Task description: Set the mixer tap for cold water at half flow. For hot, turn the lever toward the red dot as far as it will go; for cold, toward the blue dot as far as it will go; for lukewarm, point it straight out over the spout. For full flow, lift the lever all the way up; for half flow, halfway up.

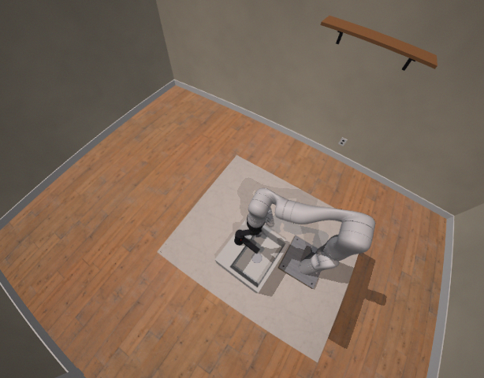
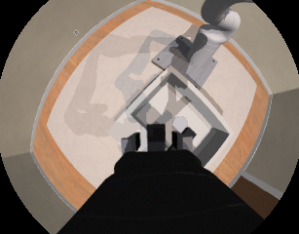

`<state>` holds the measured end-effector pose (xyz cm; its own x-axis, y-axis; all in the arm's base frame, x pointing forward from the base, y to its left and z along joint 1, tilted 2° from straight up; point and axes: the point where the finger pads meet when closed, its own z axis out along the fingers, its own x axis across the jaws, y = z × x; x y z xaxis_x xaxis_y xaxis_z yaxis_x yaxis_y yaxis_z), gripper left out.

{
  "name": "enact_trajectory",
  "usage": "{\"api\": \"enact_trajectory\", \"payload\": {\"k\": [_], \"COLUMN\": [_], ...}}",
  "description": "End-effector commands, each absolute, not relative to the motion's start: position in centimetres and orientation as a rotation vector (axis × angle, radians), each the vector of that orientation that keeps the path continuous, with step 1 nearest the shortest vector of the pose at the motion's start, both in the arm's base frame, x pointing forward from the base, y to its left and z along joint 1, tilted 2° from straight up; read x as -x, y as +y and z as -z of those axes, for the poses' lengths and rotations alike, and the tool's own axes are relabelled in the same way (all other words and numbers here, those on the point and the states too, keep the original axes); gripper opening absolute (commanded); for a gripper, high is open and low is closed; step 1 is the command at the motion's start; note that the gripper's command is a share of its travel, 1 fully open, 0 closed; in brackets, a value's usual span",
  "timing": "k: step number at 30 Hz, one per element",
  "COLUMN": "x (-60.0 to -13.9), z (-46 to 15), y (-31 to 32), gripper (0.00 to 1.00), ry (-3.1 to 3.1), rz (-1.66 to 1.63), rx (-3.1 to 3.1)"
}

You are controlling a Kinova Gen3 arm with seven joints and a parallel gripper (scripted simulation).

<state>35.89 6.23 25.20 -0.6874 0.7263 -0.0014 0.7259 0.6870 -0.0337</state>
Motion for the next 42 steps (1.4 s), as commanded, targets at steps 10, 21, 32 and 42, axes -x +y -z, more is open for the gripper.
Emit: {"api": "enact_trajectory", "payload": {"k": [10,21,32,42], "x": [-35.8,-35.8,-35.8,-35.8], "z": [-24.3,-23.8,-23.6,-23.6], "y": [6.2,6.2,6.1,6.1], "gripper": [1.00,1.00,1.00,1.00], "ry": [-2.872,-2.872,-2.872,-2.872], "rz": [-0.052,-0.052,-0.052,-0.052], "rx": [1.238,1.238,1.238,1.238]}}
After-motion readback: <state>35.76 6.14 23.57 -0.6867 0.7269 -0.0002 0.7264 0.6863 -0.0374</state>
